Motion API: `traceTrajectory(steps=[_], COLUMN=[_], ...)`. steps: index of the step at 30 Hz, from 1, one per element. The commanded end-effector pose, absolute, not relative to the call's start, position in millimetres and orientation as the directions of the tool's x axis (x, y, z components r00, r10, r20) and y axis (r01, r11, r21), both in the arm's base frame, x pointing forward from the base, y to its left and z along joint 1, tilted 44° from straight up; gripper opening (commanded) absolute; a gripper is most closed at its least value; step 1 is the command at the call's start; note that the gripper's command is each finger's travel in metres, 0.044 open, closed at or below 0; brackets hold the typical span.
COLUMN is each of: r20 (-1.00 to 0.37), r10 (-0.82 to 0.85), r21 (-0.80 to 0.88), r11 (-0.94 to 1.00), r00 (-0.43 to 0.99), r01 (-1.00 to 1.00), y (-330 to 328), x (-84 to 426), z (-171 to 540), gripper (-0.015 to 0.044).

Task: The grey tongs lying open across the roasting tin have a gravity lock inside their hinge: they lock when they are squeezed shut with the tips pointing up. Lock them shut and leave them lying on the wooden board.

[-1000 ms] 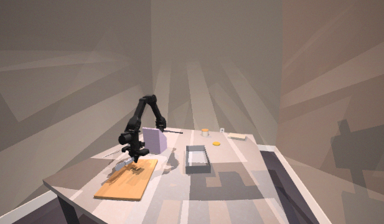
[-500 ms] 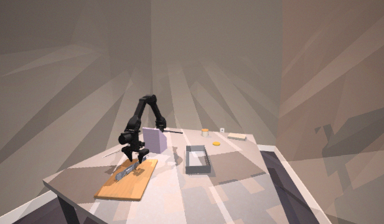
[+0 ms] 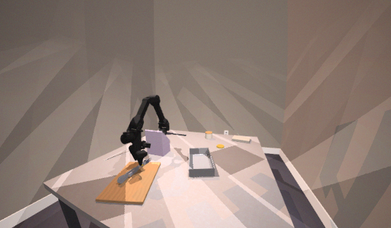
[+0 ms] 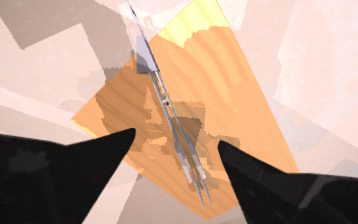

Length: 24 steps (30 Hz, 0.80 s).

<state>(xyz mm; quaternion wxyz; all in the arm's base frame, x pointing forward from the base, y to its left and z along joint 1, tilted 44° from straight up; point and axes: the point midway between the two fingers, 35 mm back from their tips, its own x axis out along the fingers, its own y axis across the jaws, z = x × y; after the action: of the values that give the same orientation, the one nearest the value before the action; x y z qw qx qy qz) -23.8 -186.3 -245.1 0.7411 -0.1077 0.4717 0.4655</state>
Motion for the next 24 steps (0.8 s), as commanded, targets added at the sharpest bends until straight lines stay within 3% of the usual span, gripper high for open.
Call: traceTrajectory(steps=[1, 5, 9, 17, 24], r20=[-0.784, -0.782, -0.778, -0.771, -0.766], r10=[0.609, 0.612, 0.617, 0.625, 0.632], r21=[0.531, 0.618, 0.604, 0.455, 0.230], r11=[0.758, 0.786, 0.683, 0.414, 0.099], r00=[0.119, 0.119, 0.118, 0.117, 0.117], r01=[-0.379, 0.017, 0.410, 0.788, 0.968], y=[-180, -179, -178, -175, -172], x=[-29, -33, -36, -42, -47], z=[-228, -216, -204, -181, -162], gripper=[0.0440, 0.0440, 0.0440, 0.0440, 0.0440])
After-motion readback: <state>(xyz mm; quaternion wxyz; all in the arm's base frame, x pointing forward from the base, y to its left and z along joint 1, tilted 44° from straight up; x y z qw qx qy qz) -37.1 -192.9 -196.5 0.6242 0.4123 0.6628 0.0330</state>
